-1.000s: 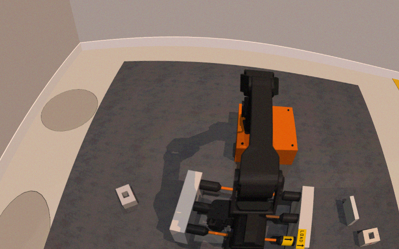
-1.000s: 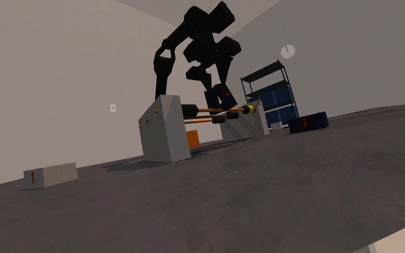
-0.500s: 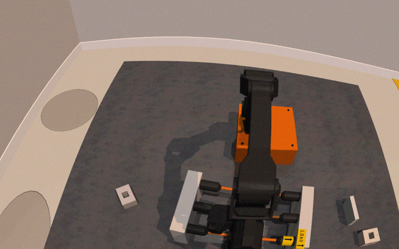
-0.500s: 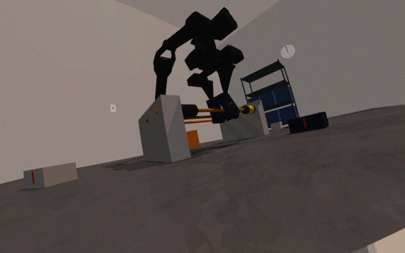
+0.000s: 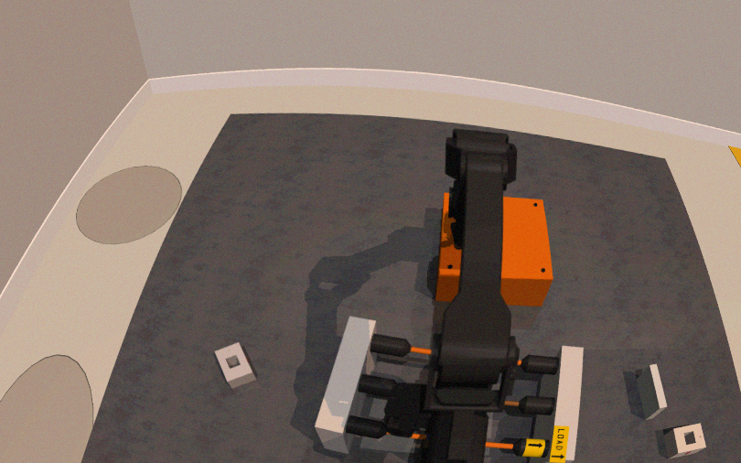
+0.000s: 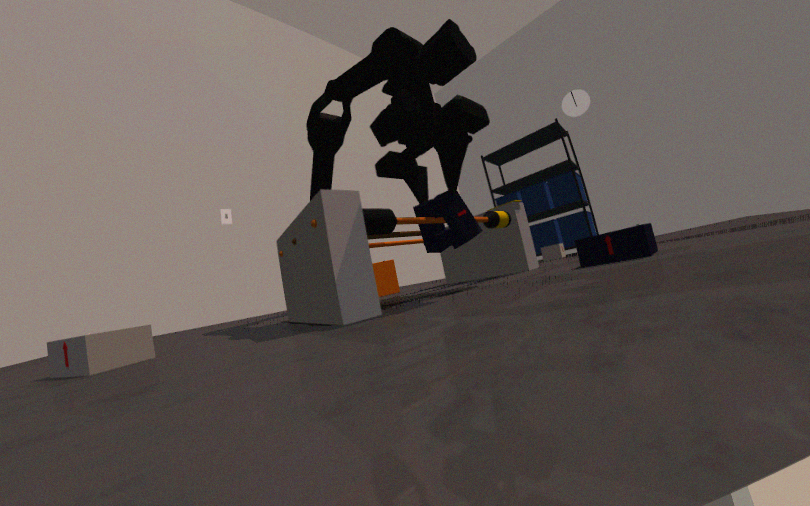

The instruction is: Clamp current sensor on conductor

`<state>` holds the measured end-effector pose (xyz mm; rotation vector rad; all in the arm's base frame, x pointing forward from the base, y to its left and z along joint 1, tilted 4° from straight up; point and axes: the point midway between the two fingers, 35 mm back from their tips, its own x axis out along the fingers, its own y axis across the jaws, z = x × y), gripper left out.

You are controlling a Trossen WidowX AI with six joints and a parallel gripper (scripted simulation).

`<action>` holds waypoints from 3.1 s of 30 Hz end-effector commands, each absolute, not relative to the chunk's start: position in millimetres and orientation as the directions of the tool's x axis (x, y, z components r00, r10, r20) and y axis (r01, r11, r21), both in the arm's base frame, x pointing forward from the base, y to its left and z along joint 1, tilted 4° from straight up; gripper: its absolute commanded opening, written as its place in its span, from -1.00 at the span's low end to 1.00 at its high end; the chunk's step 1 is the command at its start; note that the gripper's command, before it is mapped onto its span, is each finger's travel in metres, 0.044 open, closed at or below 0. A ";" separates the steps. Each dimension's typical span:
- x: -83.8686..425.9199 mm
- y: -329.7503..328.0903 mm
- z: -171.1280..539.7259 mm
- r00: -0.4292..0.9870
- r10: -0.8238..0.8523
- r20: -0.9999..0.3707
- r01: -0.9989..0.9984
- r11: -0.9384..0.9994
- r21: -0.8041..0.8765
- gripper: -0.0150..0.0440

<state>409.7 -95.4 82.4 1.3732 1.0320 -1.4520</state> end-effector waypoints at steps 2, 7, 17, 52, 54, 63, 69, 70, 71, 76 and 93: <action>409.4 -95.3 82.9 -0.022 -0.046 -0.999 0.959 -0.285 -0.008 -0.49; 409.4 -95.3 82.9 -0.022 -0.046 -0.999 0.959 -0.285 -0.008 -0.49; 409.4 -95.3 82.9 -0.022 -0.046 -0.999 0.959 -0.285 -0.008 -0.49; 409.4 -95.3 82.9 -0.022 -0.046 -0.999 0.959 -0.285 -0.008 1.00; 409.4 -95.3 82.9 -0.022 -0.046 -0.999 0.959 -0.285 -0.008 1.00; 409.2 -96.8 50.3 -0.031 -0.047 -0.998 0.958 -0.285 -0.016 1.00; 408.6 -97.2 40.8 -0.033 -0.048 -0.998 0.958 -0.285 -0.018 1.00; 408.6 -97.2 40.3 -0.033 -0.048 -0.998 0.958 -0.285 -0.018 1.00; 408.6 -97.2 39.5 -0.033 -0.048 -0.998 0.958 -0.285 -0.018 1.00; 408.5 -97.6 32.5 -0.033 -0.048 -0.998 0.958 -0.285 -0.018 1.00; 408.2 -97.9 15.6 -0.028 -0.045 -0.999 0.957 -0.289 -0.014 0.98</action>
